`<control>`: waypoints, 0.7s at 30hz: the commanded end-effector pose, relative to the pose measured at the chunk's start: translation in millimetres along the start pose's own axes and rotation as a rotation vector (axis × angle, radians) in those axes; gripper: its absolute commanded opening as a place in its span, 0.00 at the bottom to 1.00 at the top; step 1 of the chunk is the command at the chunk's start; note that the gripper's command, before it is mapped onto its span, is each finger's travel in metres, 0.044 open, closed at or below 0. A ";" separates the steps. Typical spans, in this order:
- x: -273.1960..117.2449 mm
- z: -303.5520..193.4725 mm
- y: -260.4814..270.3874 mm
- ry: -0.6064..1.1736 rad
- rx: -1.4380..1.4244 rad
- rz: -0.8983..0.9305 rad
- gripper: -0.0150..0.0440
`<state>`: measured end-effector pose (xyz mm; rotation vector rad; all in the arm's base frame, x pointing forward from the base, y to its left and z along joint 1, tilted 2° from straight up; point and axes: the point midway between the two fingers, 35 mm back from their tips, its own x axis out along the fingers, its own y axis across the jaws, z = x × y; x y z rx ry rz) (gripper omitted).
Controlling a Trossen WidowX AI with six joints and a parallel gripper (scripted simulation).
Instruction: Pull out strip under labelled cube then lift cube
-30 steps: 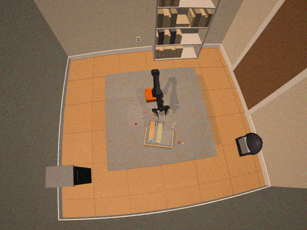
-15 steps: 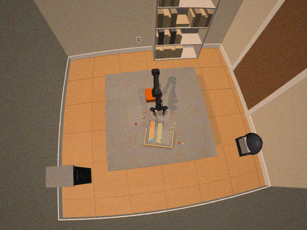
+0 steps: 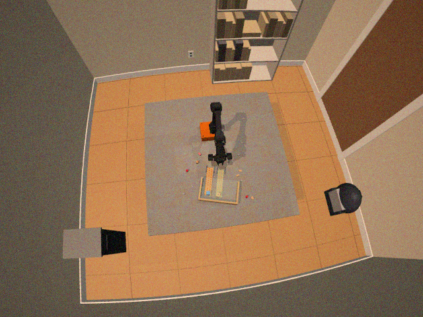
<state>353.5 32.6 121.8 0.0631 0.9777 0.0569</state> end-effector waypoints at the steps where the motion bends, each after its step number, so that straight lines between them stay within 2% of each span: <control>1: 33.2 -0.4 1.4 0.217 0.054 -0.028 0.26; 10: 87.8 -14.0 5.1 0.571 0.134 -0.098 0.25; 21: 90.2 -16.5 7.5 0.578 0.136 -0.100 0.25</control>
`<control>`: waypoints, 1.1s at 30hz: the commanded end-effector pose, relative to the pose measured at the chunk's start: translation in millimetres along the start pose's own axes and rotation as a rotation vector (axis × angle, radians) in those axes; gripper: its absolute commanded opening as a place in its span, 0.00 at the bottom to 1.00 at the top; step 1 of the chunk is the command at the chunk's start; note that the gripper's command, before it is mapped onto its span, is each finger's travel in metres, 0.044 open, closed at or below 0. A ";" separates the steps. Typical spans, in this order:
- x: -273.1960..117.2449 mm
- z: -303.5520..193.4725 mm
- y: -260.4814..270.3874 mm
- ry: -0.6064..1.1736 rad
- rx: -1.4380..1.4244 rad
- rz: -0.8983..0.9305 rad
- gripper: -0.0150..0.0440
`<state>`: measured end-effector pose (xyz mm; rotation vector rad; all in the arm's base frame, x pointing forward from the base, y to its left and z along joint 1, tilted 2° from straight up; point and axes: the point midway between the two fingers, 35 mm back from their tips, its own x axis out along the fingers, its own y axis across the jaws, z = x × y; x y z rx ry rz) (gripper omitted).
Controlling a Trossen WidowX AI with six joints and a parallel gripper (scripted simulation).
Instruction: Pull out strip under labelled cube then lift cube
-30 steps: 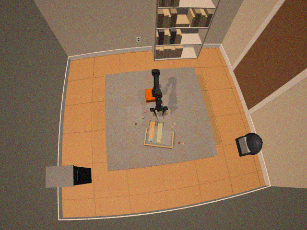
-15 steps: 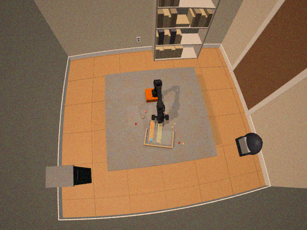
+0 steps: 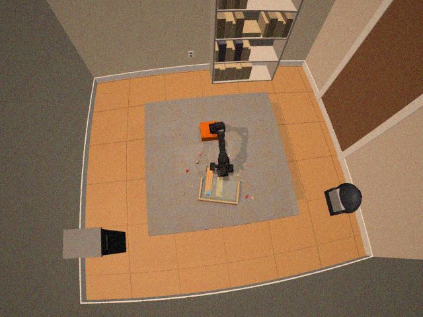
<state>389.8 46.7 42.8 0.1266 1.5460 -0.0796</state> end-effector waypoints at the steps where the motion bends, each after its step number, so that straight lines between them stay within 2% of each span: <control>1: 5.8 0.1 0.7 0.014 0.006 -0.007 0.25; 33: 58.6 -0.8 1.7 0.014 0.006 -0.007 0.25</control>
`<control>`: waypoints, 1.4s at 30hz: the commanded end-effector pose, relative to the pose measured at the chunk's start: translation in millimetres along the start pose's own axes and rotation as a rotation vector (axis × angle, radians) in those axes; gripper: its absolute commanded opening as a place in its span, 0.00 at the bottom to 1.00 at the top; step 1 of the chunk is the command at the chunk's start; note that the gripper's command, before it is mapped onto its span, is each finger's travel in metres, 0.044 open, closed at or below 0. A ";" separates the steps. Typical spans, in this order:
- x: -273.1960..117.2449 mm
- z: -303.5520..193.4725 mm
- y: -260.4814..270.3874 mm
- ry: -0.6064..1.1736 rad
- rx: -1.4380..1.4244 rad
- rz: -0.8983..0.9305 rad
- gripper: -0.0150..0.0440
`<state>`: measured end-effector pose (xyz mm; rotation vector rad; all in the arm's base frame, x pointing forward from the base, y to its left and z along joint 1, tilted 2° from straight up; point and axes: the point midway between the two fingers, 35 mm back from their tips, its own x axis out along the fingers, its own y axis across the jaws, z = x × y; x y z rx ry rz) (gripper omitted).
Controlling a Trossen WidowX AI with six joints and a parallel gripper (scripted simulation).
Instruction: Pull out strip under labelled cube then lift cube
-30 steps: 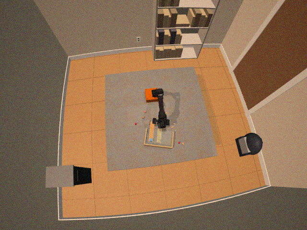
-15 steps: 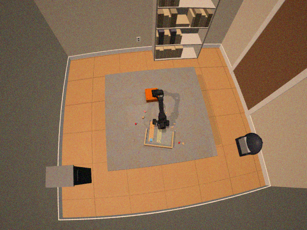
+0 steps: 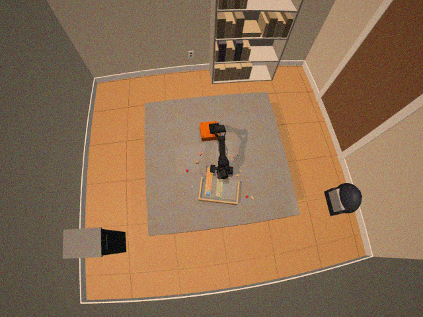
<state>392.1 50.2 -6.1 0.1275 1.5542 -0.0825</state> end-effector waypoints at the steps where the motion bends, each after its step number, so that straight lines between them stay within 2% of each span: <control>1: 11.1 -1.8 -0.5 0.006 0.003 -0.005 0.25; 9: 22.9 -3.7 0.3 0.006 0.003 -0.005 0.25; 42: 24.2 -3.8 0.3 0.006 0.003 -0.005 0.25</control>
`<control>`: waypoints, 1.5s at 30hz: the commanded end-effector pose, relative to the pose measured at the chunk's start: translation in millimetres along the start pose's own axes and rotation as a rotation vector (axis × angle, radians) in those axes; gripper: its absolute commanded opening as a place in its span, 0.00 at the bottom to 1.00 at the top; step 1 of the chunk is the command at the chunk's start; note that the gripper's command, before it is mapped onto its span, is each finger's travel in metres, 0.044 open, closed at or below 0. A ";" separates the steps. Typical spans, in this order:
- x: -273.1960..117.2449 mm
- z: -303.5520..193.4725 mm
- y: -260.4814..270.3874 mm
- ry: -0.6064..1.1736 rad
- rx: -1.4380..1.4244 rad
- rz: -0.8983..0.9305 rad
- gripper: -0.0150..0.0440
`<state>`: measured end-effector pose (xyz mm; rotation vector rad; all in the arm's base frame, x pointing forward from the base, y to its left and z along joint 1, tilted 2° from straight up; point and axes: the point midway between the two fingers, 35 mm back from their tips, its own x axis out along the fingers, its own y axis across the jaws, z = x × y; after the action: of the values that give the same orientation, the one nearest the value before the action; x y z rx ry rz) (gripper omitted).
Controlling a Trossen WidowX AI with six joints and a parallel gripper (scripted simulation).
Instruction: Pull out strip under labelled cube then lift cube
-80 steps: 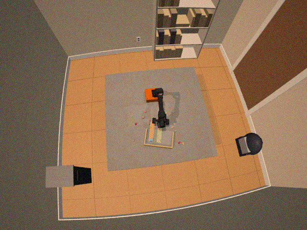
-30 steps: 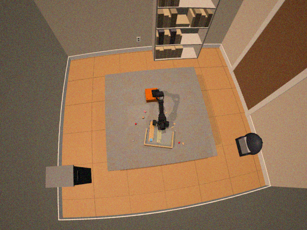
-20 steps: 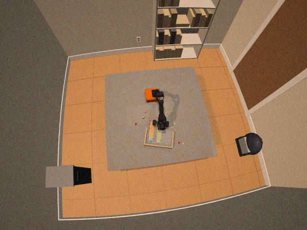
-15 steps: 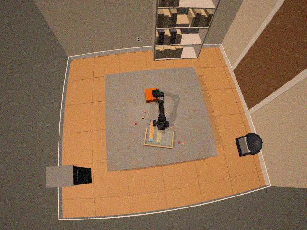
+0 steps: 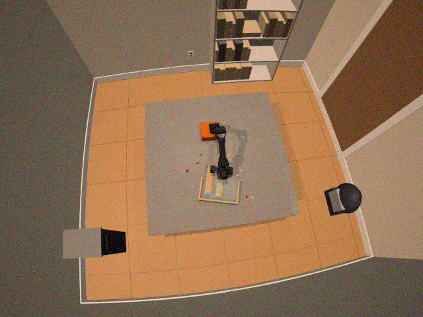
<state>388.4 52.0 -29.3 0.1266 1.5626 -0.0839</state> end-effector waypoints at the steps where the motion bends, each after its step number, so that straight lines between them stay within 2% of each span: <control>1: 1.2 0.4 -0.3 -0.002 0.003 -0.002 0.25; 45: 5.5 2.2 0.2 -0.002 0.003 -0.002 0.25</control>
<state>389.9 52.2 -30.5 0.1272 1.5584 -0.0837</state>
